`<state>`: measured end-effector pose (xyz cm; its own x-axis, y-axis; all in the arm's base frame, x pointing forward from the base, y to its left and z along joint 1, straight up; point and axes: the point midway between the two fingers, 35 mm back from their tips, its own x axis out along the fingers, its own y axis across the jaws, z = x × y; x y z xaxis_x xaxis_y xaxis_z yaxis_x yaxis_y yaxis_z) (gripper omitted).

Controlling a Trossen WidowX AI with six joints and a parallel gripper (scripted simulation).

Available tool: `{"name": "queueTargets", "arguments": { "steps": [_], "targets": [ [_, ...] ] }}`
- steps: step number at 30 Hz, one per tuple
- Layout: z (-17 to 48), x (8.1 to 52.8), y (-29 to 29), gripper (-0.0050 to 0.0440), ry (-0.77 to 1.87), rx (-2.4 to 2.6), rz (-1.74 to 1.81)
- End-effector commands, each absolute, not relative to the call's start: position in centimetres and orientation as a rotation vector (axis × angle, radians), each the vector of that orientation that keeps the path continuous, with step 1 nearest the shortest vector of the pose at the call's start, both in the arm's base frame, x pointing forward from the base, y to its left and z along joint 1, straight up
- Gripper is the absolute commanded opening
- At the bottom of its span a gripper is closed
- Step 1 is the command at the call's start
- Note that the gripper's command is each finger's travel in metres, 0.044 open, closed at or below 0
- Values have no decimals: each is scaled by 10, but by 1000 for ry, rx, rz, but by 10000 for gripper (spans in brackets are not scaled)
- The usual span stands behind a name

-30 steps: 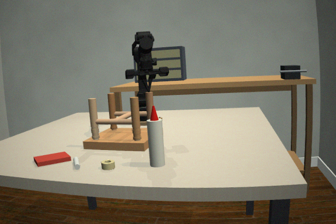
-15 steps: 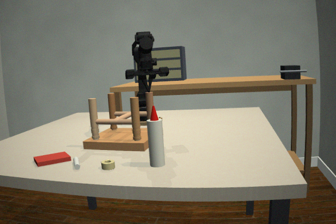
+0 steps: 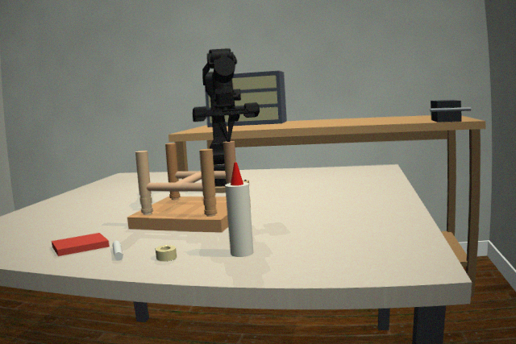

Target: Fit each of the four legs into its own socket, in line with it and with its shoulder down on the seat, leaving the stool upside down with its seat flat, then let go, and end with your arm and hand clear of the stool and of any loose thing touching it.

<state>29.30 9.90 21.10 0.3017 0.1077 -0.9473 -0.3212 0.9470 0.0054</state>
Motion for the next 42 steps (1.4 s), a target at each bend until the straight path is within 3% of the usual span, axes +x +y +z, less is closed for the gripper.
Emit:
{"name": "queueTargets", "arguments": {
  "steps": [1, 42],
  "targets": [
    [189, 291, 97, 0, 1296, -210, 272],
    [184, 291, 97, 0, 1296, -210, 272]
  ]
}}
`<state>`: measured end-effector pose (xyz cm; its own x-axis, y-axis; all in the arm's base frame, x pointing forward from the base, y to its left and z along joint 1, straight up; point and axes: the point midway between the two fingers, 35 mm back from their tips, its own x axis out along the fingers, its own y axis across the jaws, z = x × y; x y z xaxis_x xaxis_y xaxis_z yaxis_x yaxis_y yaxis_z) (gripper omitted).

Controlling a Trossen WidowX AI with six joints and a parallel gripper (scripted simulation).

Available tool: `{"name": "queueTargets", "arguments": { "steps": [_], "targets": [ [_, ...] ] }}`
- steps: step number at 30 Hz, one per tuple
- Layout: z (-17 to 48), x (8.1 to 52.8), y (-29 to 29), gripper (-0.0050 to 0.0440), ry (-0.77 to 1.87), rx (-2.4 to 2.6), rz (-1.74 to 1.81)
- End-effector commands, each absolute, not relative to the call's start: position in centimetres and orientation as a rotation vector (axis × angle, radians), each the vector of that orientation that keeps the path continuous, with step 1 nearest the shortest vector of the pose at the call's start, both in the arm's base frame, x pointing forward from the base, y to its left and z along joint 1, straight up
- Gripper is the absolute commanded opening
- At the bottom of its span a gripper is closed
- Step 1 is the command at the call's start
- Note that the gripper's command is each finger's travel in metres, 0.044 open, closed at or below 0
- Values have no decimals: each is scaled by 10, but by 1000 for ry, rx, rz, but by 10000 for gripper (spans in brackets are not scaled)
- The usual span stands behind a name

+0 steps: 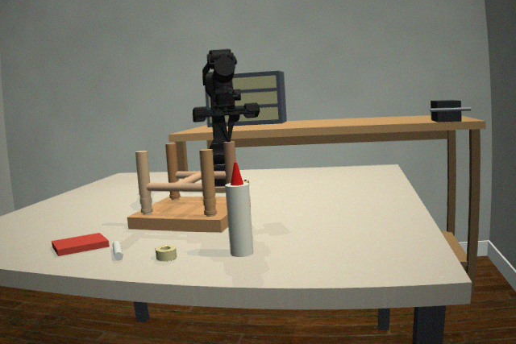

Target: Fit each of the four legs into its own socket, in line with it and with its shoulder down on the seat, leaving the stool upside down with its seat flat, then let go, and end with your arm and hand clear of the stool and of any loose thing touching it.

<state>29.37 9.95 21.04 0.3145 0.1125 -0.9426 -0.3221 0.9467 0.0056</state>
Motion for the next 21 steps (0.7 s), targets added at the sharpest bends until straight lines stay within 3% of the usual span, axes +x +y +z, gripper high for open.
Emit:
{"name": "queueTargets", "arguments": {
  "steps": [1, 21],
  "targets": [
    [184, 291, 97, 0, 1296, -210, 272],
    [182, 291, 97, 0, 1296, -210, 272]
  ]
}}
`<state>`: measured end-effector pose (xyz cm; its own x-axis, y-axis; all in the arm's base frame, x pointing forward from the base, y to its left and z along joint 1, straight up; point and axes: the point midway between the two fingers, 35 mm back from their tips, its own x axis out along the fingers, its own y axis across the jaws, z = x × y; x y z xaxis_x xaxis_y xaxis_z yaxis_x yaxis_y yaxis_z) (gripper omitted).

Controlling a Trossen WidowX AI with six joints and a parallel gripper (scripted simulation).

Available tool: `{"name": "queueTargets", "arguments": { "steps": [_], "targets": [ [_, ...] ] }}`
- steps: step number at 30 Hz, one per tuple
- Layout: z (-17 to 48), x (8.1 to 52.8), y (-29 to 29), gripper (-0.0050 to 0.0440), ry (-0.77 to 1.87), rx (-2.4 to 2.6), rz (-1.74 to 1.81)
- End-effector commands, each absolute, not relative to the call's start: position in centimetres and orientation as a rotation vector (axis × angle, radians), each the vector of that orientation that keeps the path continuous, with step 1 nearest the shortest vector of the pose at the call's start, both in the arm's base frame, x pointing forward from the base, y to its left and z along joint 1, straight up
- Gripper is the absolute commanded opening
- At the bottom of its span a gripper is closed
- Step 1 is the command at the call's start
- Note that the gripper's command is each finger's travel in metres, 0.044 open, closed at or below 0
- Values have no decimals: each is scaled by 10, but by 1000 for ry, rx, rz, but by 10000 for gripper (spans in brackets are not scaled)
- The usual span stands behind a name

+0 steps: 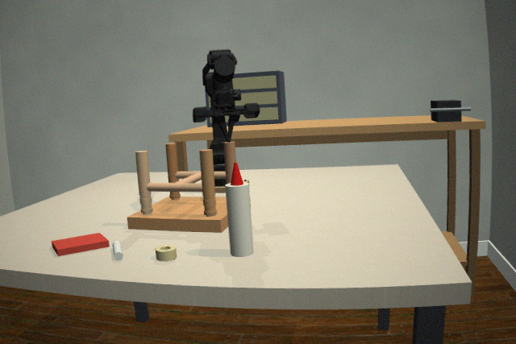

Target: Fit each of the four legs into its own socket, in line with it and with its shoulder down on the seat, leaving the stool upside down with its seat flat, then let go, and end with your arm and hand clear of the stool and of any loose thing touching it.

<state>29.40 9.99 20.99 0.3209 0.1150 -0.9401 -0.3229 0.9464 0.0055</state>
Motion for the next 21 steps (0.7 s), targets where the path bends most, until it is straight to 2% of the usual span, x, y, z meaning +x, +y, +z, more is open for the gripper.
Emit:
{"name": "queueTargets", "arguments": {
  "steps": [1, 21],
  "targets": [
    [181, 291, 97, 0, 1296, -210, 272],
    [186, 292, 97, 0, 1288, -209, 274]
  ]
}}
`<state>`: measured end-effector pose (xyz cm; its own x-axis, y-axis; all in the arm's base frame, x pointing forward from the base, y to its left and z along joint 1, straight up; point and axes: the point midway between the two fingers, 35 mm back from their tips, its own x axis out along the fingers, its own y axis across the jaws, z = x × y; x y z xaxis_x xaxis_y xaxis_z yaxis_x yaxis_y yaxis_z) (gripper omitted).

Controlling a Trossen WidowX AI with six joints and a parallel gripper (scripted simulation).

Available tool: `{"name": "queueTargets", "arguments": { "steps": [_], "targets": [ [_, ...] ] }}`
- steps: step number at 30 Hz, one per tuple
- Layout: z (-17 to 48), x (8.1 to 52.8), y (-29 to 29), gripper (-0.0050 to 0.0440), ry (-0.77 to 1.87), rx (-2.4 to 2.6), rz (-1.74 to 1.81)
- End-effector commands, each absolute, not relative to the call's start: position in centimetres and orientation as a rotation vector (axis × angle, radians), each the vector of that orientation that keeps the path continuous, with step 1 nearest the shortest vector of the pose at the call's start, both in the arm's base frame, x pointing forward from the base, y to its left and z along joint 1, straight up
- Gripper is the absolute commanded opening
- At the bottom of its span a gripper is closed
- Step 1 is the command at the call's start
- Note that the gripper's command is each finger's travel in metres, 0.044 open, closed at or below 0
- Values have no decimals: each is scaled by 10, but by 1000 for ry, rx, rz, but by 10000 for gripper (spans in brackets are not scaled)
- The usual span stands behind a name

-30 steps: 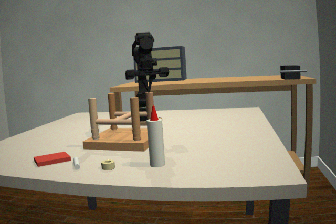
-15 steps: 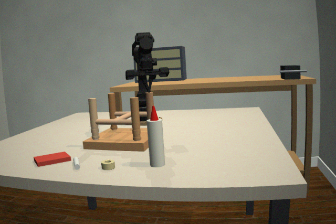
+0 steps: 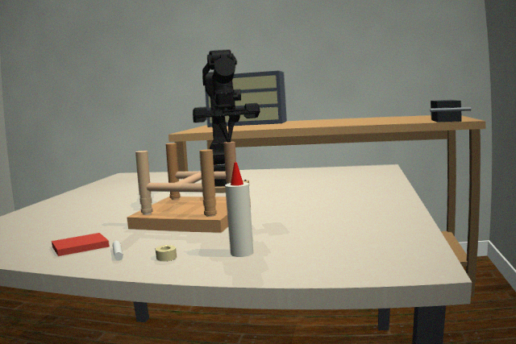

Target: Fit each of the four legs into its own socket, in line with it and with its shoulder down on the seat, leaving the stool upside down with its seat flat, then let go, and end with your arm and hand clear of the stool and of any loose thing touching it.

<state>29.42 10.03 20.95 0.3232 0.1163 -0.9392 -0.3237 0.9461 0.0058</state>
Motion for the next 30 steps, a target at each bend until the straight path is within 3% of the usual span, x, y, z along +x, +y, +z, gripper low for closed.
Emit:
{"name": "queueTargets", "arguments": {
  "steps": [1, 30],
  "targets": [
    [186, 292, 97, 0, 1288, -209, 274],
    [229, 294, 100, 0, 1226, -199, 288]
  ]
}}
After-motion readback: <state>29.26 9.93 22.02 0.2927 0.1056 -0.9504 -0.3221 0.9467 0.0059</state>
